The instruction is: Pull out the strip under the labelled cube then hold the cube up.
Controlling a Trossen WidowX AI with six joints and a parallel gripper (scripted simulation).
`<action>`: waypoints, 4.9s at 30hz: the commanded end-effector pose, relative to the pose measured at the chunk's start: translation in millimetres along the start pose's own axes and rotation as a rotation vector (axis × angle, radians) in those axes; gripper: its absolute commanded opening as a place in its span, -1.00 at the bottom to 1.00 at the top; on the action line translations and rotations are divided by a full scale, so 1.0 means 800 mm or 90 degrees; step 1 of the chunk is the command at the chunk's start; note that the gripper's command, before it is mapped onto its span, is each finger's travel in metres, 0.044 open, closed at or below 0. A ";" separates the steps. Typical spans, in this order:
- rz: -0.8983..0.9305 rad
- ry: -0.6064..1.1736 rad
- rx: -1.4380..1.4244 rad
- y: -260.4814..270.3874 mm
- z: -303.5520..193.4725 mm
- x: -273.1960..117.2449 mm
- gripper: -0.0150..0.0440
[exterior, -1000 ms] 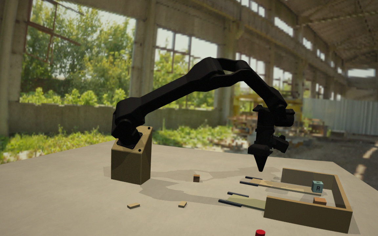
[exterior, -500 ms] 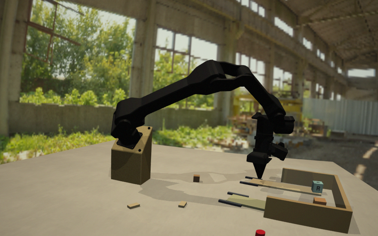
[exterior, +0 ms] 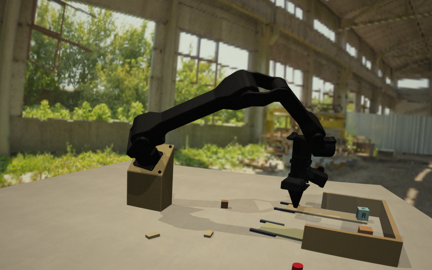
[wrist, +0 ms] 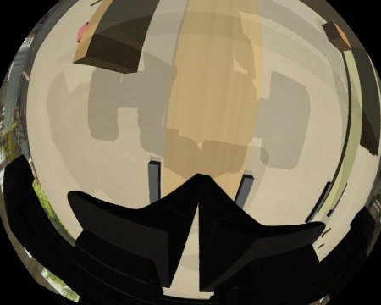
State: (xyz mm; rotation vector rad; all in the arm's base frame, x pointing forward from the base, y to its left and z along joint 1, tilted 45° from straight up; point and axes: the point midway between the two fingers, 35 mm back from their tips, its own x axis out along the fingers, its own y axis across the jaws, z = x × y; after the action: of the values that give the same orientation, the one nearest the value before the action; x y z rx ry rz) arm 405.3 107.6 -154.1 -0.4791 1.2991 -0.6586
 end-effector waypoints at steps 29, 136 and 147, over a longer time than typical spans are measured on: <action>-0.002 -0.002 -0.003 0.000 0.001 0.004 -0.49; -0.001 0.000 -0.005 0.005 -0.121 0.011 -0.49; -0.001 0.000 -0.005 0.005 -0.142 0.011 -0.49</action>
State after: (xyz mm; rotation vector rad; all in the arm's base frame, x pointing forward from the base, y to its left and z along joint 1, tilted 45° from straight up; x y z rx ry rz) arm 307.6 114.5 -182.3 -0.4825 1.2764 -0.6445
